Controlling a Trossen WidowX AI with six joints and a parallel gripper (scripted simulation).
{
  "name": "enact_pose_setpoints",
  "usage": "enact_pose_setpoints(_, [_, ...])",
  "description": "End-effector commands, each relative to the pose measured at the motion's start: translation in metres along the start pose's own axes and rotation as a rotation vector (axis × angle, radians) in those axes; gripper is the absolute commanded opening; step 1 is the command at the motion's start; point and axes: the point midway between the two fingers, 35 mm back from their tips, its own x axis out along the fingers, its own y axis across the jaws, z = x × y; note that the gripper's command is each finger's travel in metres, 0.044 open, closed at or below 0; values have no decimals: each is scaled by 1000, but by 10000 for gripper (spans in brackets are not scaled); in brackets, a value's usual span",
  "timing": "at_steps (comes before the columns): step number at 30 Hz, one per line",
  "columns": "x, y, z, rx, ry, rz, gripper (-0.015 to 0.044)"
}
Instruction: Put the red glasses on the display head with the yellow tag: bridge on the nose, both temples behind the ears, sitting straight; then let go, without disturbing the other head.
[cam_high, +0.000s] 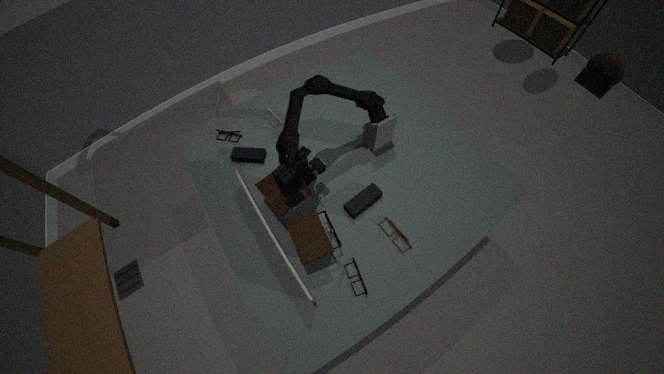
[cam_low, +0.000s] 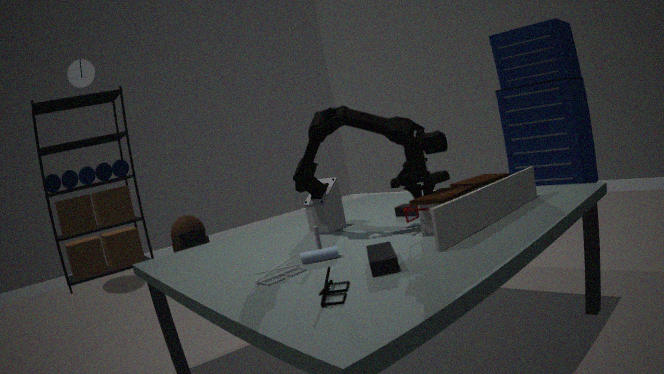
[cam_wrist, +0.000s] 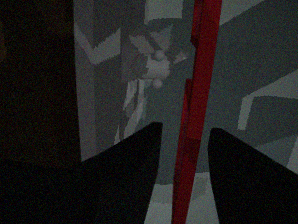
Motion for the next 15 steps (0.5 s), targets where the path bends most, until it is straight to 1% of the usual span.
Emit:
enact_pose_setpoints(1, [0, 0, 0, 0, 0, 0, 107])
enact_pose_setpoints(7, [-30, 0, 0, -4, 13, -25, 107])
enact_pose_setpoints(12, [-31, -1, 0, -4, 14, -26, 107])
enact_pose_setpoints(15, [-34, -11, 0, -4, 14, -26, 107])
